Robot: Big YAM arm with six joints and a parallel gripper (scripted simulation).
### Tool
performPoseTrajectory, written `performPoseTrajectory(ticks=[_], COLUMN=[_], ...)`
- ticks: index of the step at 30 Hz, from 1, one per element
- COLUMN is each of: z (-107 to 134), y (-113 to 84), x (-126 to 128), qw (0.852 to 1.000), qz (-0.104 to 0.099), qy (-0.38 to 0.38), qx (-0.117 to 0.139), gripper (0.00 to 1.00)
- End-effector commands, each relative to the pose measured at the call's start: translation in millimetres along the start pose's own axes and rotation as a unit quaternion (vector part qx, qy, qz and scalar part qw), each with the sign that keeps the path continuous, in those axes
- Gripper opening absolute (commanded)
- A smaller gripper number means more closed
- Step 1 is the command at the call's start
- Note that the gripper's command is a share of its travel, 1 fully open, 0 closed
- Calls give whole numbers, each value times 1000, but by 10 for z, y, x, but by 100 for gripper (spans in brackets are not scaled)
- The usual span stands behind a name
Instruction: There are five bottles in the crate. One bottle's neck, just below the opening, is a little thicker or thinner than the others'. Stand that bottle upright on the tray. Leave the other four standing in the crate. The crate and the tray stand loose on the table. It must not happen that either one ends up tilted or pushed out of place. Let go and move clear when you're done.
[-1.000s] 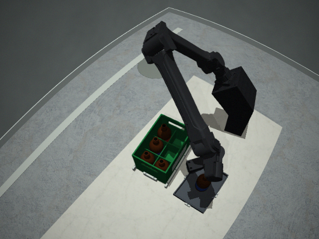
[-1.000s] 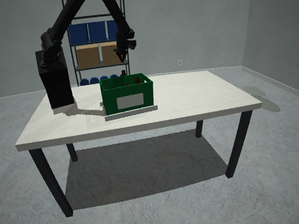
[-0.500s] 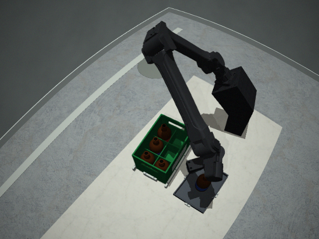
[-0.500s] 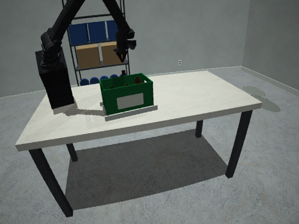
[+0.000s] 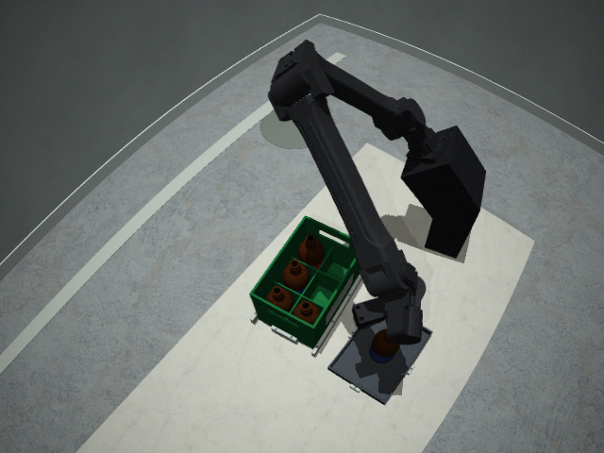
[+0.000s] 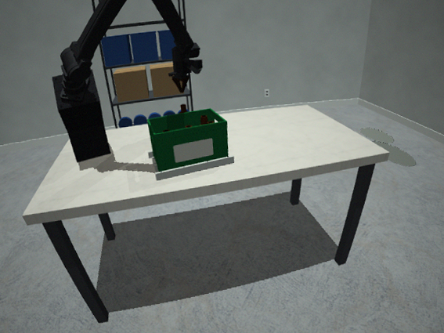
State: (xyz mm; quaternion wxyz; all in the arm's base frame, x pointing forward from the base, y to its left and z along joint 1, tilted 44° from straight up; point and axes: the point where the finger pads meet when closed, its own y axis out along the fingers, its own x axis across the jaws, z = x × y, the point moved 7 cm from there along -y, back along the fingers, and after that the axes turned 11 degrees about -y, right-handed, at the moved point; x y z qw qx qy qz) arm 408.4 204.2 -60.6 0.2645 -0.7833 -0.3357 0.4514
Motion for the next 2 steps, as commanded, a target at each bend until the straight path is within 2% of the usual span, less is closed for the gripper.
performPoseTrajectory(ticks=[1, 2], z=[-135, -135], y=[-274, -274], x=[140, 140], qw=[999, 999], qz=[-25, -25], qy=[14, 14], qx=[-18, -18], gripper=[0, 0])
